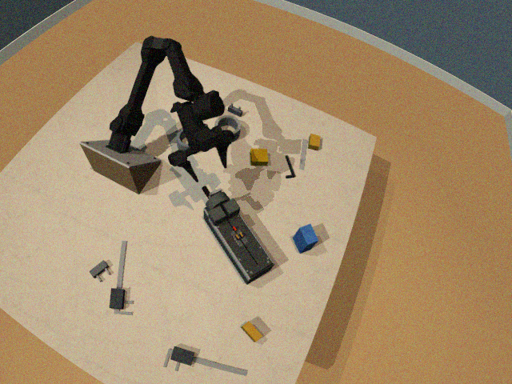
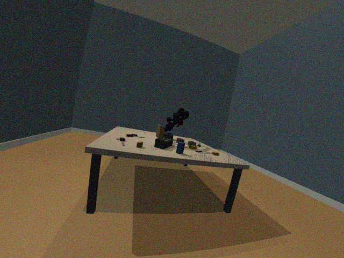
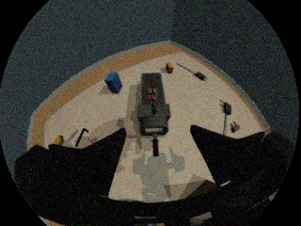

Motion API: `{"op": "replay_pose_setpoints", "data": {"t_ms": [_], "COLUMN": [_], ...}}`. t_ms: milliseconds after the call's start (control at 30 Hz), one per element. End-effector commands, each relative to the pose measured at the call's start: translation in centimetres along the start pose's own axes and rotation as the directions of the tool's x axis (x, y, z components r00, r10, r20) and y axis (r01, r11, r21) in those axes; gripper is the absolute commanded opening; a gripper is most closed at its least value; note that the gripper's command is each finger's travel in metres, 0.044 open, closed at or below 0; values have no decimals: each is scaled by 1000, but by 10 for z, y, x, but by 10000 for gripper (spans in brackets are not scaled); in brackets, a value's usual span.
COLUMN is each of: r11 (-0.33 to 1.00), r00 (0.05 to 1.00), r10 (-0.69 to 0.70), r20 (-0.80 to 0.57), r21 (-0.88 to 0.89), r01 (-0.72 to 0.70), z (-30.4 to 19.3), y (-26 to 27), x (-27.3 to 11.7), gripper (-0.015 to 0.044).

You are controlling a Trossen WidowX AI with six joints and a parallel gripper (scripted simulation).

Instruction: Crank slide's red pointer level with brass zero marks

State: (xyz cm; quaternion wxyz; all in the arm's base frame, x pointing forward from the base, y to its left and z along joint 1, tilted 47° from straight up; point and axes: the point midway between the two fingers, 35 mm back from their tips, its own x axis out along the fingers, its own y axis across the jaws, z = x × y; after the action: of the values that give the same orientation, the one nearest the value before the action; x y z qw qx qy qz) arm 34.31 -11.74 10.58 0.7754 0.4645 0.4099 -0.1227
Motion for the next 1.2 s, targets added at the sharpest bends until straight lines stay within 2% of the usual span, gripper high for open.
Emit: {"op": "replay_pose_setpoints", "data": {"t_ms": [0, 567, 1167], "r11": [1000, 1000, 1000], "r00": [1000, 1000, 1000], "r10": [-9, -4, -4], "r20": [2, 1, 0], "r21": [11, 14, 14], "r01": [8, 4, 4], "z": [-7, -71, -88], "y": [-1, 0, 0], "x": [5, 68, 86], "gripper": [440, 440, 440]}}
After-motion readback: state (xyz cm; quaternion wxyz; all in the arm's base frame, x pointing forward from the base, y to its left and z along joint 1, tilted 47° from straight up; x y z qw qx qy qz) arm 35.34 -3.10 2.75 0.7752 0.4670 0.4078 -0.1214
